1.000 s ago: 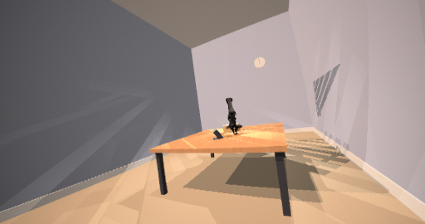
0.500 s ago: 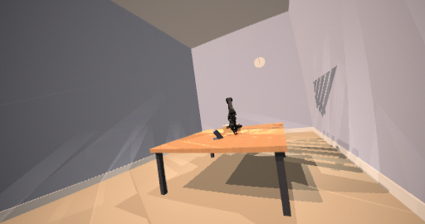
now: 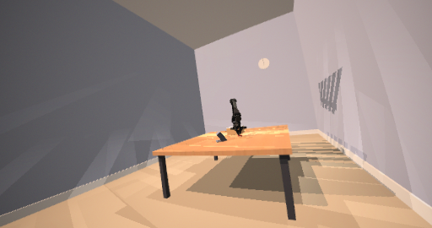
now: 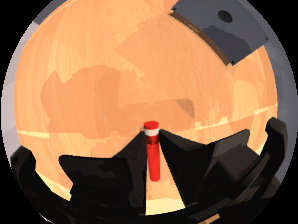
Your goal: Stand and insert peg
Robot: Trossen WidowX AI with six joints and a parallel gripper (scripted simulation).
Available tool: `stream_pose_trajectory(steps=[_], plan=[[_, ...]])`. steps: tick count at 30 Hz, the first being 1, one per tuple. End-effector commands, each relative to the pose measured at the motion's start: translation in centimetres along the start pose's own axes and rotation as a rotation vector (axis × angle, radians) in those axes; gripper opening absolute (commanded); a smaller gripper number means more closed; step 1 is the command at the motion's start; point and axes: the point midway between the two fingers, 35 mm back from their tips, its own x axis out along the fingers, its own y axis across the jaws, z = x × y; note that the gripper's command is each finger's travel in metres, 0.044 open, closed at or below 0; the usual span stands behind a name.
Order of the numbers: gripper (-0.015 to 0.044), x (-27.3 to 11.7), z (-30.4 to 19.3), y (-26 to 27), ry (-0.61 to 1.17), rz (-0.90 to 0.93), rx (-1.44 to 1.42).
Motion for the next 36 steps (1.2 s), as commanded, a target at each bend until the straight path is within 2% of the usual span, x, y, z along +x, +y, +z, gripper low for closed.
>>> stream_pose_trajectory(steps=[1, 36], plan=[[0.0051, -0.2, -0.3, -0.1, -0.037, -0.004, 0.003], [0.0051, -2.0, -1.8, -0.1, -0.337, -0.004, 0.003]])
